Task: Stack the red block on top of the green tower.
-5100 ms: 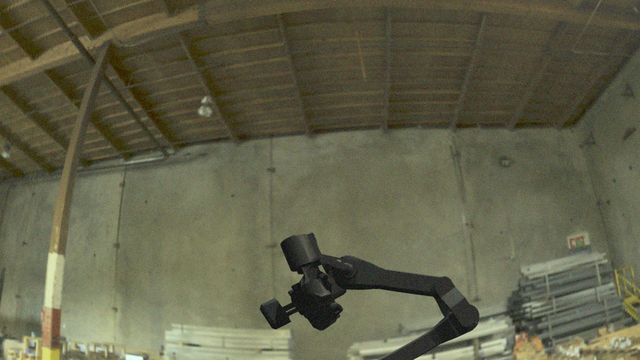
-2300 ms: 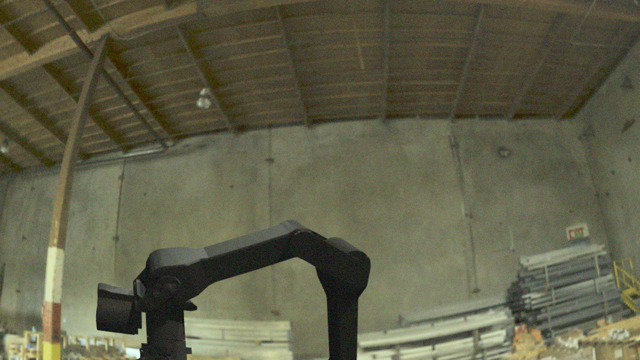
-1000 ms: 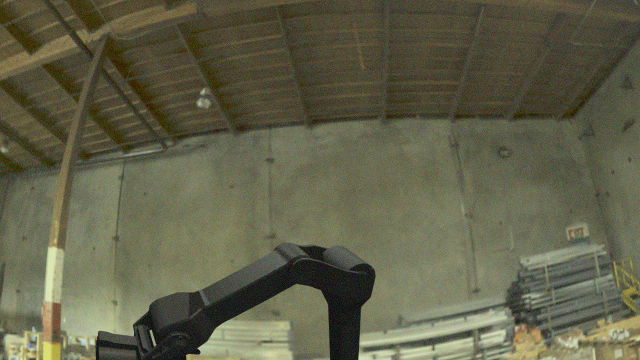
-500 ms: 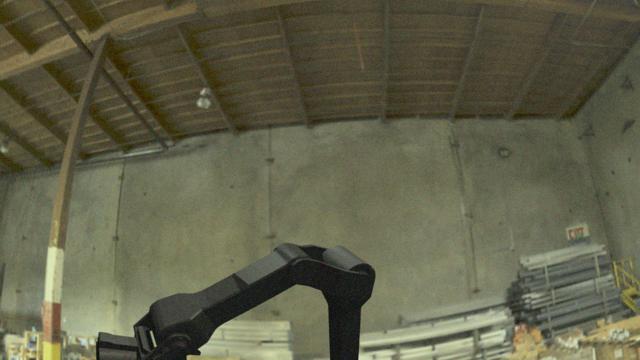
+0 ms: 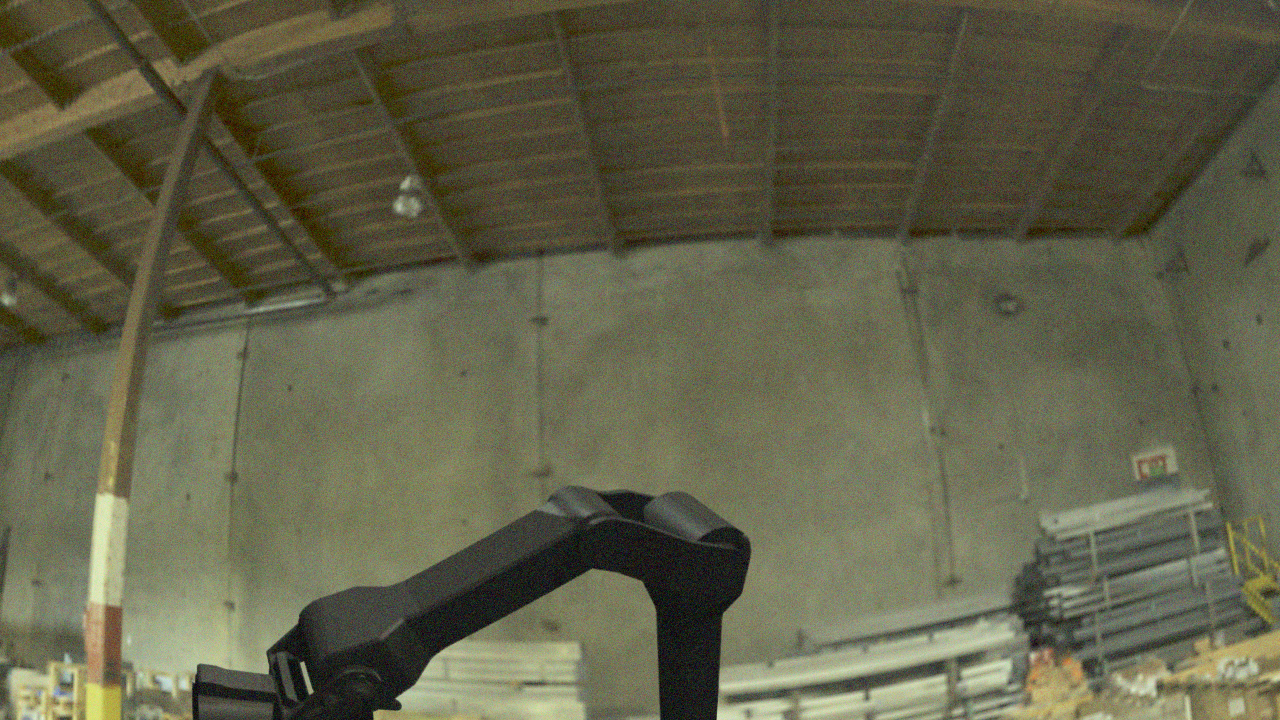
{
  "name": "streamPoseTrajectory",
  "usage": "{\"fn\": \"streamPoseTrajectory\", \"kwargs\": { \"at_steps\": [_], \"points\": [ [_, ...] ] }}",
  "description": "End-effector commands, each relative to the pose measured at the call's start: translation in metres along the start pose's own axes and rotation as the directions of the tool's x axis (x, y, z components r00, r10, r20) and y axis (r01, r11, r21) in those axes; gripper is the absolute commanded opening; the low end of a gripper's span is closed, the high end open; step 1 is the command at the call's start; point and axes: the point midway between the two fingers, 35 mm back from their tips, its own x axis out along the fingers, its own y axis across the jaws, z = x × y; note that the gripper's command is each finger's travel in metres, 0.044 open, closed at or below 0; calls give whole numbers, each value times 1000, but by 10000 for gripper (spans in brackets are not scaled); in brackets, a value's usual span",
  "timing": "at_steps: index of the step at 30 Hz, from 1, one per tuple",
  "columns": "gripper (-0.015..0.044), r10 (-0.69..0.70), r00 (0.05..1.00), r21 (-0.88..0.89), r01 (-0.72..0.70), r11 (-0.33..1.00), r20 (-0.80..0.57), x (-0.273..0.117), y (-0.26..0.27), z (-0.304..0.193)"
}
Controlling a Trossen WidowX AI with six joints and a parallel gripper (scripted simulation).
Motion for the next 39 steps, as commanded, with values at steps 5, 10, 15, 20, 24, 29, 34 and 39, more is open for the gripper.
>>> {"fn": "streamPoseTrajectory", "kwargs": {
  "at_steps": [5, 10, 15, 20, 24, 29, 34, 39],
  "points": [
    [0, 2, 1000, 6, -2, 1000, 1, -6, 0, 0],
    [0, 1, 1000, 6, -1, 1000, 1, -32, 0, 0],
    [0, 0, 1000, 6, 0, 1000, 1, -58, -1, 0],
    [0, -1, 1000, 7, 1, 1000, 1, -86, -1, 0],
    [0, -2, 1000, 7, 2, 1000, 0, -104, -1, 0],
    [0, -2, 1000, 7, 2, 1000, 0, -117, -1, 0],
    [0, -2, 1000, 7, 2, 1000, 0, -117, -1, 0],
    [0, -12, 1000, 11, 12, 1000, 3, -121, 25, 17]
  ]
}}
